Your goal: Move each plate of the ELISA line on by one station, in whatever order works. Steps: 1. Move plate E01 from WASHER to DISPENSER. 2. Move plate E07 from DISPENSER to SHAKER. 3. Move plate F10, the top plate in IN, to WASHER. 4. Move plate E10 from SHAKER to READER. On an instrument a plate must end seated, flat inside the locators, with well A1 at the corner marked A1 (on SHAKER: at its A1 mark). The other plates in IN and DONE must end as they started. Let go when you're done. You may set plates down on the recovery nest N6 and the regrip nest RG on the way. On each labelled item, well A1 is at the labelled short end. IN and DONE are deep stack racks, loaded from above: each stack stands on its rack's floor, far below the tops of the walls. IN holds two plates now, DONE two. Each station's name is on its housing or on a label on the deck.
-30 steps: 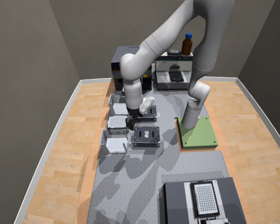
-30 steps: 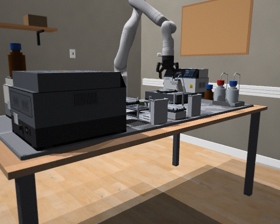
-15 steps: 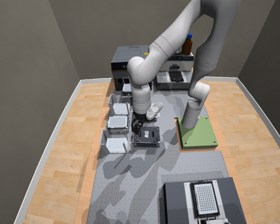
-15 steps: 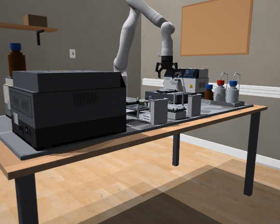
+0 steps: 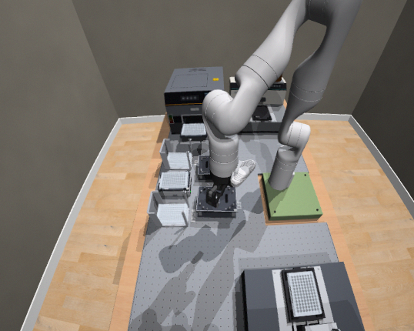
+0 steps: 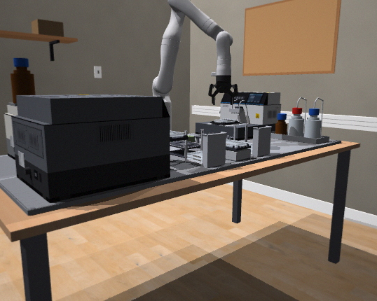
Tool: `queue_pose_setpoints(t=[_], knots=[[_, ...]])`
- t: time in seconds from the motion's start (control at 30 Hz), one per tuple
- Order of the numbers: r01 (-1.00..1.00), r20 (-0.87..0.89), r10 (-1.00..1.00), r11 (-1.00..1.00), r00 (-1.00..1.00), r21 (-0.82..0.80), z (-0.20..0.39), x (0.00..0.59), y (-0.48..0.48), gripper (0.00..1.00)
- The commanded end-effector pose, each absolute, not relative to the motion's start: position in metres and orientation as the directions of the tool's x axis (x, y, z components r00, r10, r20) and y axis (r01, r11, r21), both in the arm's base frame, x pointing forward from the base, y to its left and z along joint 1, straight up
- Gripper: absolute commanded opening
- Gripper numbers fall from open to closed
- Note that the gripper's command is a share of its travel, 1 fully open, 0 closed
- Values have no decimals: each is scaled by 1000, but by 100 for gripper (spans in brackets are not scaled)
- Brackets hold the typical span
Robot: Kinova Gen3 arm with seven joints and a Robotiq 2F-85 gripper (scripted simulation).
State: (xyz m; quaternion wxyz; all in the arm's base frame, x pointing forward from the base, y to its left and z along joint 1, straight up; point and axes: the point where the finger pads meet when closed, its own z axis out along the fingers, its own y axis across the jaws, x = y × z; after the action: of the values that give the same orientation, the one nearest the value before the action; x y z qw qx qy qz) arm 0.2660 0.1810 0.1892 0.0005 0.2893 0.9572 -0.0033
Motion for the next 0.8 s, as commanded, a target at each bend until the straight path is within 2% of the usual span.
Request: queue_pose_setpoints(t=[0.0, 0.5, 0.6, 0.77], knots=[[618, -4, 618, 786, -786, -4, 190, 261, 186, 100], [651, -5, 651, 759, -759, -4, 189, 228, 213, 100], [737, -5, 737, 676, -676, -4, 189, 220, 220, 100], [739, -5, 739, 674, -674, -4, 189, 207, 230, 100]])
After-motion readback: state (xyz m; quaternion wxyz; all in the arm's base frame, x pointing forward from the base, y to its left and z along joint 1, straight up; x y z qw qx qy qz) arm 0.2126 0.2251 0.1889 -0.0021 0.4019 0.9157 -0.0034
